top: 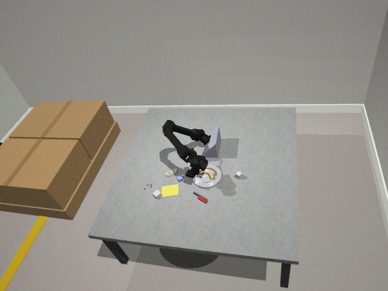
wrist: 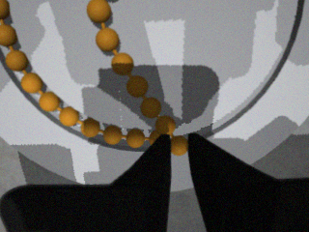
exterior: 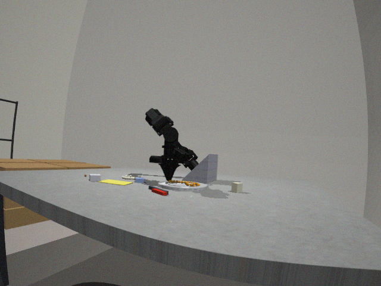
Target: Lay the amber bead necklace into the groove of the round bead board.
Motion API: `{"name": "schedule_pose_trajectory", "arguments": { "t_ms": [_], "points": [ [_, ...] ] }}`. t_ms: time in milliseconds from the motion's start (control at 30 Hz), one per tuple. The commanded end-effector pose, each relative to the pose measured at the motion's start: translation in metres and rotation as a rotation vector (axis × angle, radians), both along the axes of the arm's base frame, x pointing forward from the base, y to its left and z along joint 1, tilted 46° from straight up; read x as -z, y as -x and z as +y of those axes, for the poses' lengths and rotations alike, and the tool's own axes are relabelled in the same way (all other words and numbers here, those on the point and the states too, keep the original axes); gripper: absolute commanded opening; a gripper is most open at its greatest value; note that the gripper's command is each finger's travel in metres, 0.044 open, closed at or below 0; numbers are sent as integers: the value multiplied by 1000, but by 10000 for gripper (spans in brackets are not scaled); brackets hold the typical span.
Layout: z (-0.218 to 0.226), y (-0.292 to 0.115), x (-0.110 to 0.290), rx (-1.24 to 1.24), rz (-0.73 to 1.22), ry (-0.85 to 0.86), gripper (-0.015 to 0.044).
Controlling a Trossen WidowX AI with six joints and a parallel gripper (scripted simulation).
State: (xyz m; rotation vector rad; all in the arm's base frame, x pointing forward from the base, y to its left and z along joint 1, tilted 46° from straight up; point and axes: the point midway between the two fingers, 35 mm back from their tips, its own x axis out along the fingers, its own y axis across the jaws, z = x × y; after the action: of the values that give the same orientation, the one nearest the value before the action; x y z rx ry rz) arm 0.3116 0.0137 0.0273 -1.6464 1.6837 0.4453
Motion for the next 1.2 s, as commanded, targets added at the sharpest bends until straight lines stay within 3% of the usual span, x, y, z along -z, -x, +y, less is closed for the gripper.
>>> {"name": "schedule_pose_trajectory", "arguments": {
  "t_ms": [0,533,1067,1167],
  "points": [
    [-4,1,2,7,7,3,0],
    [-4,1,2,7,7,3,0],
    [2,2,-3,6,7,3,420],
    [2,1,-3,6,7,3,440]
  ]
}}
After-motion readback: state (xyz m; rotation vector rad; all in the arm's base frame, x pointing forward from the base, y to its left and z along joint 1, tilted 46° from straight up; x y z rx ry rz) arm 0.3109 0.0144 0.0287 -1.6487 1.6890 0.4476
